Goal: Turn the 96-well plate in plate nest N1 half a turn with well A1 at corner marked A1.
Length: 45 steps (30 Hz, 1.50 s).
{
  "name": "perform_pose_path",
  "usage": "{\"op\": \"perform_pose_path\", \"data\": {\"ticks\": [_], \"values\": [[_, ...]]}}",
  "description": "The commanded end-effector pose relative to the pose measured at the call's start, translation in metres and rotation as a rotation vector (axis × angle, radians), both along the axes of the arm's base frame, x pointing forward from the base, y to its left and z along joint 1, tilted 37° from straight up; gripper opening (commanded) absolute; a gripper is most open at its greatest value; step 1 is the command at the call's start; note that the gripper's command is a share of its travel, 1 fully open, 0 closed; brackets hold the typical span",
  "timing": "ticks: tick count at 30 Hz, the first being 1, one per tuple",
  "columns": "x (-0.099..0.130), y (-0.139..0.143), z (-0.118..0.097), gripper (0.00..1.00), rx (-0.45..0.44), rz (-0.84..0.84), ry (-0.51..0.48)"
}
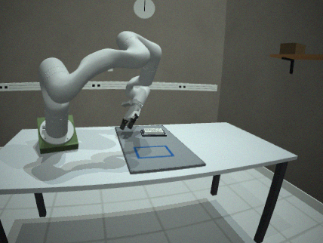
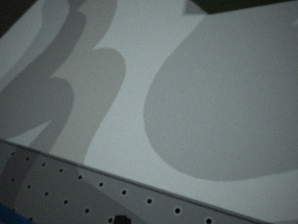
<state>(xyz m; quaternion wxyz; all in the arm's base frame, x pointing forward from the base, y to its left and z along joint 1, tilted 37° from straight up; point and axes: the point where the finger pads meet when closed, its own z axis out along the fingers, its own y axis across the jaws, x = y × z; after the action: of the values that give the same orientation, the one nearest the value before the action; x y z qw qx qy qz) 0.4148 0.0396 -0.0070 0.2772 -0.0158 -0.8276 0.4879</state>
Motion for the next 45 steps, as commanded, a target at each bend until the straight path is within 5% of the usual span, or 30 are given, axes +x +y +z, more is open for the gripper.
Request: {"op": "perform_pose_path", "data": {"ticks": [1,22,26,32,45], "values": [[0.017,0.002,-0.002,1.00,0.031,0.024,-0.098],[0.099,0.021,-0.001,1.00,0.149,0.080,-0.398],[0.118,0.027,0.002,1.00,0.208,0.096,-0.517],[0.134,0.033,0.005,1.00,0.214,0.098,-0.531],[0.190,0.058,0.023,1.00,0.361,0.123,-0.776]]}}
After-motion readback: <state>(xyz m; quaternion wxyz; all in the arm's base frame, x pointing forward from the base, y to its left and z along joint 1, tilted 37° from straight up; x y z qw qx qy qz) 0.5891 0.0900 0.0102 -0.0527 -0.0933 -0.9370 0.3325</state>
